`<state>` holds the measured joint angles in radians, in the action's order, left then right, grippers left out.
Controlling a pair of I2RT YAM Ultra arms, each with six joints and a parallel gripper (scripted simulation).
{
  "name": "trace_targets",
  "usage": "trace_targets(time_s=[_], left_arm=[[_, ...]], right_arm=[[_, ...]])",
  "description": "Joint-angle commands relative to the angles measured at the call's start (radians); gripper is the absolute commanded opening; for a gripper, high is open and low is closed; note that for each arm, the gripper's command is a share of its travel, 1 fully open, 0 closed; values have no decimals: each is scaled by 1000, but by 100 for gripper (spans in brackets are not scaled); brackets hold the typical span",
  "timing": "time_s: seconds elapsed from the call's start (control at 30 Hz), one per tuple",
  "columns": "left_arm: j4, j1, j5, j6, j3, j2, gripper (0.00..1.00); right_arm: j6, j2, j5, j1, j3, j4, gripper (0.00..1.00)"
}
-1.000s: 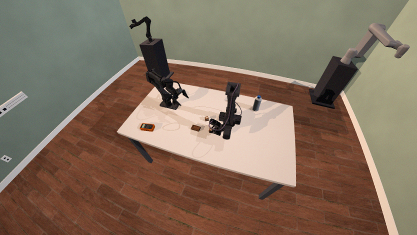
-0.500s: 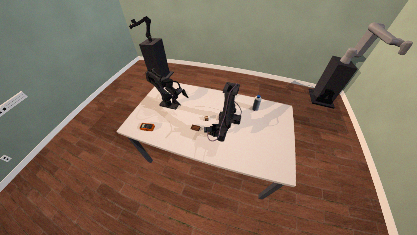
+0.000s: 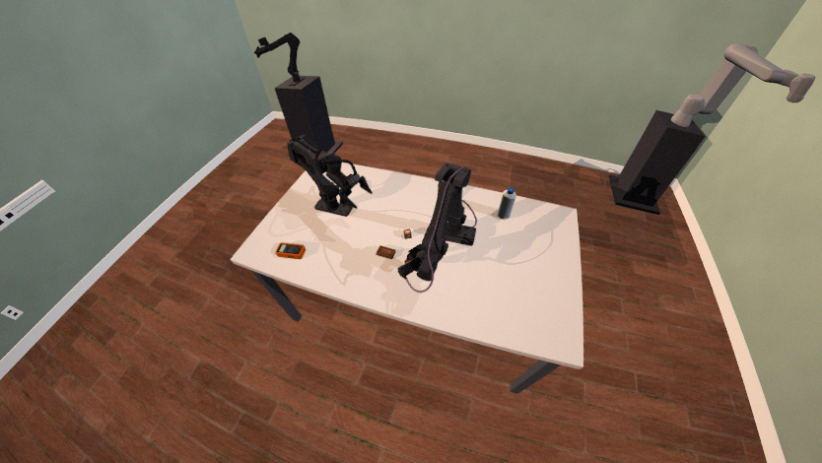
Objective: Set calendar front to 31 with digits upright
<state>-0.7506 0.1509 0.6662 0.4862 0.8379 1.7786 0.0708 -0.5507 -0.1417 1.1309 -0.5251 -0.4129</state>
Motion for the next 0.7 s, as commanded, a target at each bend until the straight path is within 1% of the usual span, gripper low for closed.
trace_targets(time_s=[0.0, 0.07, 0.23, 0.57, 0.63, 0.67], left_arm=[[-74, 26, -44, -211, 60, 18, 26], [-74, 26, -44, -211, 60, 18, 26], [-146, 52, -96, -441, 108, 50, 26], [-264, 98, -176, -804, 174, 122, 26], [-264, 98, -176, -804, 174, 122, 26], [-280, 103, -185, -848, 182, 132, 26]], right_arm=[[7, 26, 3, -13, -9, 17, 100], [7, 26, 3, -13, -9, 17, 100], [7, 26, 3, -13, -9, 17, 100], [7, 26, 3, -13, -9, 17, 100], [7, 26, 3, -13, -9, 17, 100], [7, 26, 3, -13, -9, 17, 100]])
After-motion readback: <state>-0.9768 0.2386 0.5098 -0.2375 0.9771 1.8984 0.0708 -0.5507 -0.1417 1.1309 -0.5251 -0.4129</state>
